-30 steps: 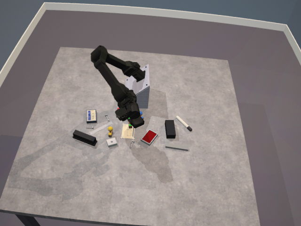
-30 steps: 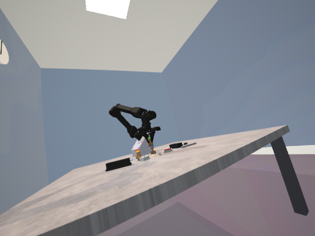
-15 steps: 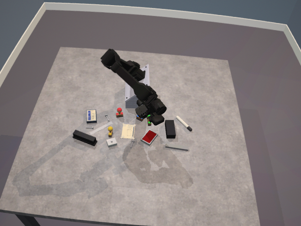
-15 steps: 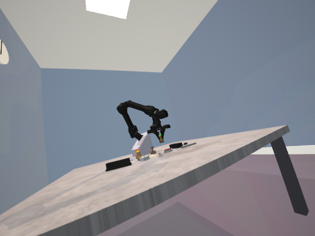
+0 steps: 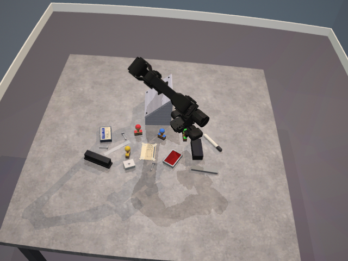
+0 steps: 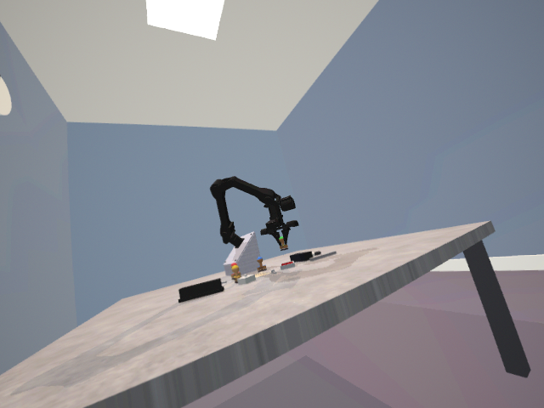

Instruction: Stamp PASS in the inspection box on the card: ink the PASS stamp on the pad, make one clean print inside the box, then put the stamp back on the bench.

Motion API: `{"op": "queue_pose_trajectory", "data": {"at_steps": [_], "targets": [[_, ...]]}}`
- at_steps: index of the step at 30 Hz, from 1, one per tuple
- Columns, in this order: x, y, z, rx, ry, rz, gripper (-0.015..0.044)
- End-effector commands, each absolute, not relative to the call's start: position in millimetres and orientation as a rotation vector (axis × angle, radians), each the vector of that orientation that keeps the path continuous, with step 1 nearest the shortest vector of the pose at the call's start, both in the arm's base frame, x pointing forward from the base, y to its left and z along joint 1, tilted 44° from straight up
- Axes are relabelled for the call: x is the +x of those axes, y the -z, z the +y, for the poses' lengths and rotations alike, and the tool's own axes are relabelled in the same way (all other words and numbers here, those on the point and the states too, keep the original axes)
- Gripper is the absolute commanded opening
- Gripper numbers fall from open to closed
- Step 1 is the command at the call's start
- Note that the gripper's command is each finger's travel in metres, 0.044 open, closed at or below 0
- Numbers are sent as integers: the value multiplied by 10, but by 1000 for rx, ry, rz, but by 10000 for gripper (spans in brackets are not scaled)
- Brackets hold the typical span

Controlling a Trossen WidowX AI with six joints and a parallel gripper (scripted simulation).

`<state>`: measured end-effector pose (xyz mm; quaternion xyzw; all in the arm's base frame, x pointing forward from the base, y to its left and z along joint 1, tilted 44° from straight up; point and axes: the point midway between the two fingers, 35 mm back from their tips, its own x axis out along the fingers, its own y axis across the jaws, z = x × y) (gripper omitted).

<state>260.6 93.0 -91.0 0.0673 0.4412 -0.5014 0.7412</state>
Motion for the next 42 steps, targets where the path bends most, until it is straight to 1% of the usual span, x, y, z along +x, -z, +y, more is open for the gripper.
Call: {"op": "queue_pose_trajectory", "data": {"at_steps": [1, 41, 42], "targets": [[2602, 960, 919, 153, 1100, 966, 0], [2664, 1410, 477, 150, 1102, 964, 0], [2664, 1388, 510, 156, 1103, 965, 26]]}}
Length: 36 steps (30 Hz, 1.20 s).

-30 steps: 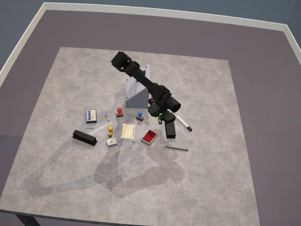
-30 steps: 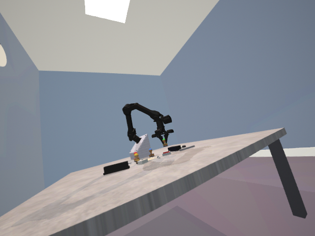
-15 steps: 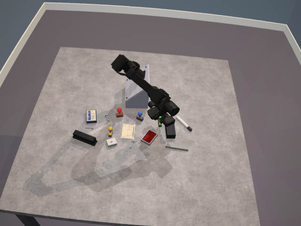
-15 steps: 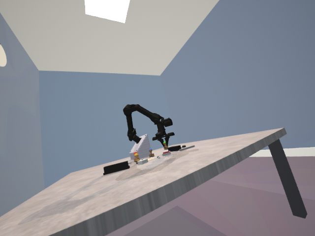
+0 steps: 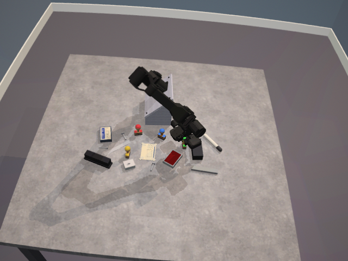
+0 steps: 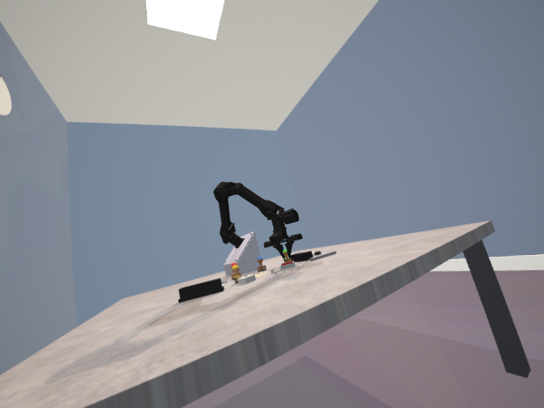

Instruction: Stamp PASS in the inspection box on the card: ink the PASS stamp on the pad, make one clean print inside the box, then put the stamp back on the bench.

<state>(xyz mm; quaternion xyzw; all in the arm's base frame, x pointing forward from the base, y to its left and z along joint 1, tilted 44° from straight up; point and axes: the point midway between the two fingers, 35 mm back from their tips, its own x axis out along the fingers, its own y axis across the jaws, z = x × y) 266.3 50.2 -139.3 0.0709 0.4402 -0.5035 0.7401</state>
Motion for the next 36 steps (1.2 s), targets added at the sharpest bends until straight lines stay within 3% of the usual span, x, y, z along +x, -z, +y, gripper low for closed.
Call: {"op": "queue_pose_trajectory", "data": {"at_steps": [1, 9, 13, 20, 36], "targets": [[2664, 1388, 510, 156, 1103, 965, 53], [2664, 1388, 510, 156, 1103, 965, 260], [2670, 1324, 588, 157, 1102, 967, 260], [2545, 580, 1288, 154, 1099, 969, 260], [2534, 546, 1313, 153, 1100, 968, 260]]}}
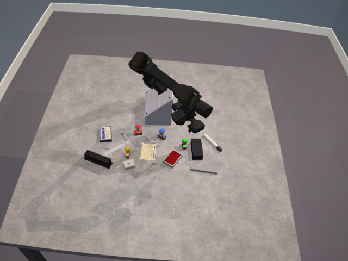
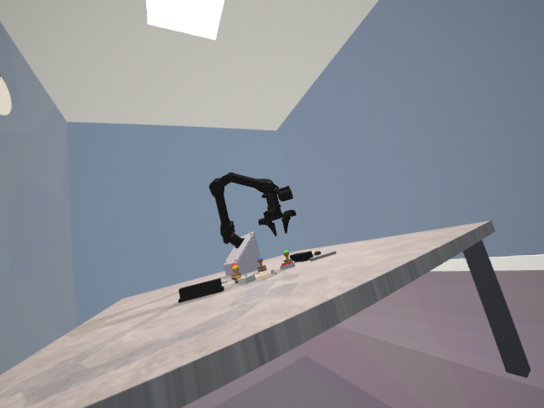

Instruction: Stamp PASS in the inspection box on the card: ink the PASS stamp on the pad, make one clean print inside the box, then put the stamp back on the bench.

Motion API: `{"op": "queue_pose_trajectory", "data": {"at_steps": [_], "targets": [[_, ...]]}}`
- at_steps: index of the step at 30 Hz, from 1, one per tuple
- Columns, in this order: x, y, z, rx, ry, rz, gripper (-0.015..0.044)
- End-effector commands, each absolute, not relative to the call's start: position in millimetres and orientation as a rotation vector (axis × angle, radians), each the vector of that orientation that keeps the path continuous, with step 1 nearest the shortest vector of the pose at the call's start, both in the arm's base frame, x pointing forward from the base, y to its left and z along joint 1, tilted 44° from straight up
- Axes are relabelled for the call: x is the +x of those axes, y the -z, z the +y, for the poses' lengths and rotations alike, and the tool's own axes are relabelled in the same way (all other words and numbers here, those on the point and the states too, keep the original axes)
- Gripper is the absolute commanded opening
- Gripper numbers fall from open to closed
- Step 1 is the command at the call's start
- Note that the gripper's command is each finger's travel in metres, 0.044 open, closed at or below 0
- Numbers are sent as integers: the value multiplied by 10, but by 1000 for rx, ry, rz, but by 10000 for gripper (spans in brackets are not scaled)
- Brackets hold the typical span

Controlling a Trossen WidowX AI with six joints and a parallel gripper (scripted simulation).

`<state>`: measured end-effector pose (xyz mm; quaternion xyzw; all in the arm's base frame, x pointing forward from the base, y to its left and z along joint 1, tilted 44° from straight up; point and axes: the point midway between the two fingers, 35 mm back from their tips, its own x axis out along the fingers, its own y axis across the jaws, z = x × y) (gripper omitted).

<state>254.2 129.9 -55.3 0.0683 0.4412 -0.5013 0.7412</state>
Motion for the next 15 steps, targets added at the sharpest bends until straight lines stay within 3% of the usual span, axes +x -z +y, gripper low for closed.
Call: {"op": "queue_pose_trajectory", "data": {"at_steps": [1, 15], "targets": [[2534, 546, 1313, 153, 1100, 968, 260], [2540, 549, 1304, 150, 1099, 967, 260]]}}
